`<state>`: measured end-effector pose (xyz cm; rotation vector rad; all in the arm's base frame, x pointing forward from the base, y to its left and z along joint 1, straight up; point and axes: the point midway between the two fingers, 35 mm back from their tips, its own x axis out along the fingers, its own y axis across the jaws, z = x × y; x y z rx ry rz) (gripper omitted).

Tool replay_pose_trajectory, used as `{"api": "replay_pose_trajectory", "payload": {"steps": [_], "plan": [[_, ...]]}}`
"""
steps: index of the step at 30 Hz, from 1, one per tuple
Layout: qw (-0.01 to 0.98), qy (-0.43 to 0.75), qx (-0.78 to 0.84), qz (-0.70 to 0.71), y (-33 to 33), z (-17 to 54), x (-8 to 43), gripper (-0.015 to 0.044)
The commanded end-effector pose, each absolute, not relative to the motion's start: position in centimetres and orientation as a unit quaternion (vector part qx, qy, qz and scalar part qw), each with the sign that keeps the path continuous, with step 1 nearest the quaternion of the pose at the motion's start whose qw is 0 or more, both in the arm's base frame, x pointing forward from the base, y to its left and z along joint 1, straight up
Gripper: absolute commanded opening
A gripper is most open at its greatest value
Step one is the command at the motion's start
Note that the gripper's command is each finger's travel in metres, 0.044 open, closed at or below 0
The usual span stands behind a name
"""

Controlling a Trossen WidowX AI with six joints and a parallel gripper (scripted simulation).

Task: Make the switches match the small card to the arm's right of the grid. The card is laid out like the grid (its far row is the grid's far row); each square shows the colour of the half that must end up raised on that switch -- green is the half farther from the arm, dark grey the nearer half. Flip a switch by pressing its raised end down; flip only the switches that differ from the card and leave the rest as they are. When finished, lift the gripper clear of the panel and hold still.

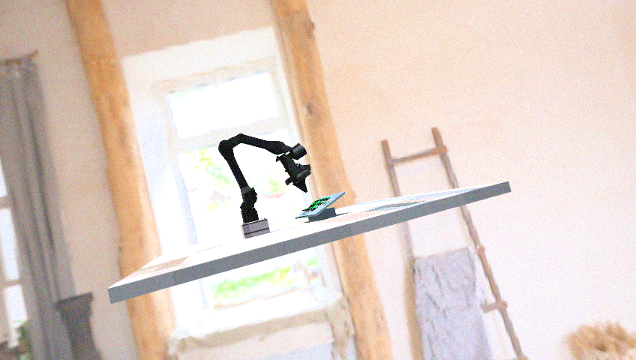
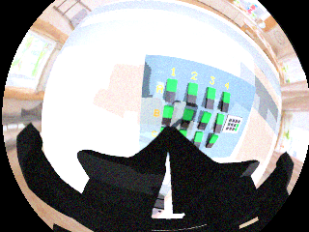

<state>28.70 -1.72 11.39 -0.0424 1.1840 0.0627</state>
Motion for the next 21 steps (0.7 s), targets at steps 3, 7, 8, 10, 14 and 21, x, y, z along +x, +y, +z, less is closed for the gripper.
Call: {"api": "replay_pose_trajectory", "payload": {"steps": [3, 7, 8, 10, 14, 21], "plan": [[0.822, 0.569, -0.017, 0.023, -1.7, 8.3, 29.6, 0.0], [0.822, 0.569, -0.017, 0.023, -1.6, 8.1, 29.7, 0.0], [0.822, 0.569, -0.017, 0.023, -1.6, 8.1, 29.7, 0.0], [0.822, 0.569, -0.017, 0.023, -1.6, 7.6, 29.9, 0.0], [0.822, 0.569, -0.017, 0.023, -1.6, 7.2, 30.0, 0.0], [0.822, 0.569, -0.017, 0.023, -1.6, 6.6, 30.3, 0.0]]}}
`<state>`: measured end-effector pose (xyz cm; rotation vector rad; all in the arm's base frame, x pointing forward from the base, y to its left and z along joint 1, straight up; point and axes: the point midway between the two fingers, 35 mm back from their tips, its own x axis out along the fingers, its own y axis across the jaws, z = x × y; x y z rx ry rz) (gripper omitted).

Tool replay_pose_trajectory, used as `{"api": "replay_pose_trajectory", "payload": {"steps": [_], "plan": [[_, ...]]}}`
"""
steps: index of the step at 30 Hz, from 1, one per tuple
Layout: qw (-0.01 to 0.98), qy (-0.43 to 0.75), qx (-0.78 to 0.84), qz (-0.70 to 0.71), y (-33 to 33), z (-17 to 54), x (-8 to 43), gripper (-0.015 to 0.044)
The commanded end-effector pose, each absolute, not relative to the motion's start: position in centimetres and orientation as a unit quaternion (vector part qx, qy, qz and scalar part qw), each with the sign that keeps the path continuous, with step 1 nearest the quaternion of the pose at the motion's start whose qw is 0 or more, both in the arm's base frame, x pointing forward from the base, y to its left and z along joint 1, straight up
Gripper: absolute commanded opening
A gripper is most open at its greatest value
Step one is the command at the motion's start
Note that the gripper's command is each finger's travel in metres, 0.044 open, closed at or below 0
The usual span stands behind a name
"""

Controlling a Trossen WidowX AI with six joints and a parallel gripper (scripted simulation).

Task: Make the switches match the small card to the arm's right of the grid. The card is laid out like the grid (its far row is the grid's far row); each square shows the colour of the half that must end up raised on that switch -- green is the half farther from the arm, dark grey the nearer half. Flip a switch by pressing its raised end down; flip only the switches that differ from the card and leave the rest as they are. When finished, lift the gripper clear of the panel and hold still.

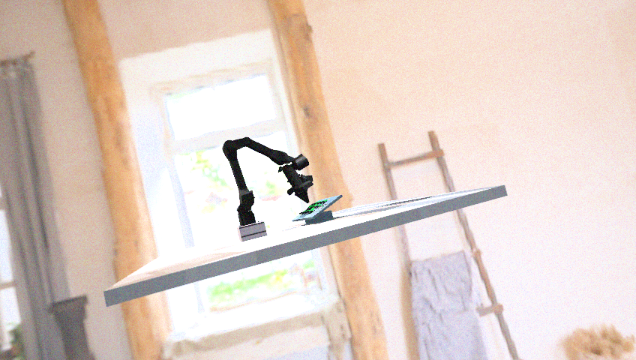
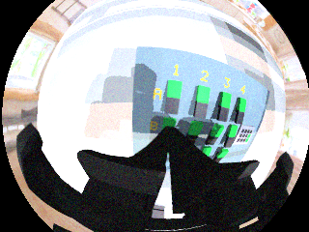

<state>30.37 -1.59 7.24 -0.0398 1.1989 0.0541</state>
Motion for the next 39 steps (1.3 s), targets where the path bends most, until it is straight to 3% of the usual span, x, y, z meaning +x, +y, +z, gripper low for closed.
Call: {"api": "replay_pose_trajectory", "payload": {"steps": [1, 39], "plan": [[0.822, 0.569, -0.017, 0.023, -1.61, 6.41, 30.37, 0.0], [0.822, 0.569, -0.017, 0.023, -1.6, 5.84, 30.6, 0.0]]}}
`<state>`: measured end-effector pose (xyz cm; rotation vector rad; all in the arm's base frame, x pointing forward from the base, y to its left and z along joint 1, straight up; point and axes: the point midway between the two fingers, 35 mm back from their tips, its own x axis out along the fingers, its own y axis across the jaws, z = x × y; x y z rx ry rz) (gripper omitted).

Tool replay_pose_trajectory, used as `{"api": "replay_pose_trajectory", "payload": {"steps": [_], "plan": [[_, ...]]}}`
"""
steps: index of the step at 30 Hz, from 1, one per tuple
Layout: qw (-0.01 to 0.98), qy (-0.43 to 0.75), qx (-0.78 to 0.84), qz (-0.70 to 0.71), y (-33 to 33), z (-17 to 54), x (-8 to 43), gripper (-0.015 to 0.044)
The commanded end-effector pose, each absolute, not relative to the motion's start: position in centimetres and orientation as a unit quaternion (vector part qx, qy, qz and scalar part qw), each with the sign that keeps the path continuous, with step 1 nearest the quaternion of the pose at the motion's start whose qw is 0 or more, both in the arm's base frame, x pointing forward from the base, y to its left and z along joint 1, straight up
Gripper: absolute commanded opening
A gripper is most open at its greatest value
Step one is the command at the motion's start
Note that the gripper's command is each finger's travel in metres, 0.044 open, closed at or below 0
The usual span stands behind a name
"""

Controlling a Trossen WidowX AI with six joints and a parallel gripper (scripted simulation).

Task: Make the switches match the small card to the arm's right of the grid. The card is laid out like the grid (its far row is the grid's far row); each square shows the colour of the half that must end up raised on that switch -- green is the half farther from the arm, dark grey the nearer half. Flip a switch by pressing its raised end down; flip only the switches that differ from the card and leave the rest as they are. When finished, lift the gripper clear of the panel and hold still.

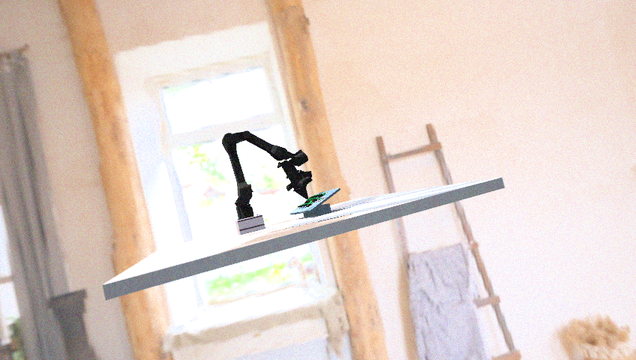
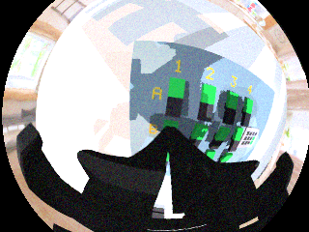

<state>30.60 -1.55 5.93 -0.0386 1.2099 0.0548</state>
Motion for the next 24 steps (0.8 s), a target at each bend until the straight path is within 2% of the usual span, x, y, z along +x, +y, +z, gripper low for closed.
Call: {"api": "replay_pose_trajectory", "payload": {"steps": [1, 24], "plan": [[0.822, 0.569, -0.017, 0.023, -1.6, 5.83, 30.61, 0.0], [0.822, 0.569, -0.017, 0.023, -1.59, 5.54, 30.72, 0.0]]}}
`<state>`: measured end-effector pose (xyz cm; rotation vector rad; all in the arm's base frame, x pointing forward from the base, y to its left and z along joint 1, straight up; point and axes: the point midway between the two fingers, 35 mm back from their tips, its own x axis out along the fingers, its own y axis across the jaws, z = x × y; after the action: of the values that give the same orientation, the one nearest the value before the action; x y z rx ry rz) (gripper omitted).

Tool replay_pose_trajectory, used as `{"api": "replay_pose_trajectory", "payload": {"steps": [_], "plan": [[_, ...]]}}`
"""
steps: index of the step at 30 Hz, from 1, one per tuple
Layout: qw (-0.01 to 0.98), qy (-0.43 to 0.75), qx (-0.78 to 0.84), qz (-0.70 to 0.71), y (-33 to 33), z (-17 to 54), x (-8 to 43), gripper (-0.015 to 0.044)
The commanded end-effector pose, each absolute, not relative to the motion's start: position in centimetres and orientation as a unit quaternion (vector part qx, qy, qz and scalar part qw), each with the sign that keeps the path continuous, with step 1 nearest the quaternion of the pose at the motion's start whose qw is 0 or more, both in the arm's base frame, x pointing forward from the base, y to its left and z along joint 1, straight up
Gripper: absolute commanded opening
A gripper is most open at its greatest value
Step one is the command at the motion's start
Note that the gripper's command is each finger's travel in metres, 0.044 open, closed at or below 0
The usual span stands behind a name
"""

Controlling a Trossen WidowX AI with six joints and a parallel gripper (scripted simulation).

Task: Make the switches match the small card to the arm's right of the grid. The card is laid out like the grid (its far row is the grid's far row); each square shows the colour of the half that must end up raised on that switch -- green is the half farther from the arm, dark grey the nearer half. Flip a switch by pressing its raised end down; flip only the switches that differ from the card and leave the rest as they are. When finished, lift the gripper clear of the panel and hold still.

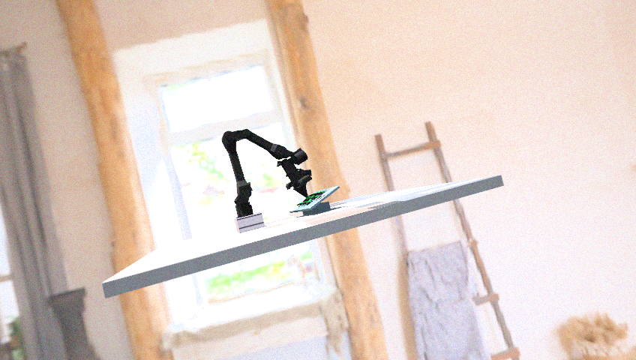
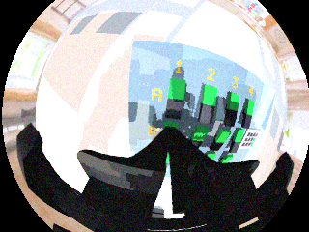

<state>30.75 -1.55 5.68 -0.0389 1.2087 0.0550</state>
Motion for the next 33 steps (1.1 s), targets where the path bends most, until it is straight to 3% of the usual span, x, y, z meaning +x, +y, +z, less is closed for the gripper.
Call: {"api": "replay_pose_trajectory", "payload": {"steps": [1, 23, 29, 33], "plan": [[0.822, 0.569, -0.017, 0.023, -1.6, 5.5, 30.7, 0.0], [0.822, 0.569, -0.017, 0.023, -1.6, 5.3, 30.8, 0.0], [0.828, 0.559, -0.017, 0.023, -1.7, 11.1, 28.4, 0.0], [0.829, 0.559, -0.017, 0.023, -1.7, 11.3, 28.3, 0.0]]}}
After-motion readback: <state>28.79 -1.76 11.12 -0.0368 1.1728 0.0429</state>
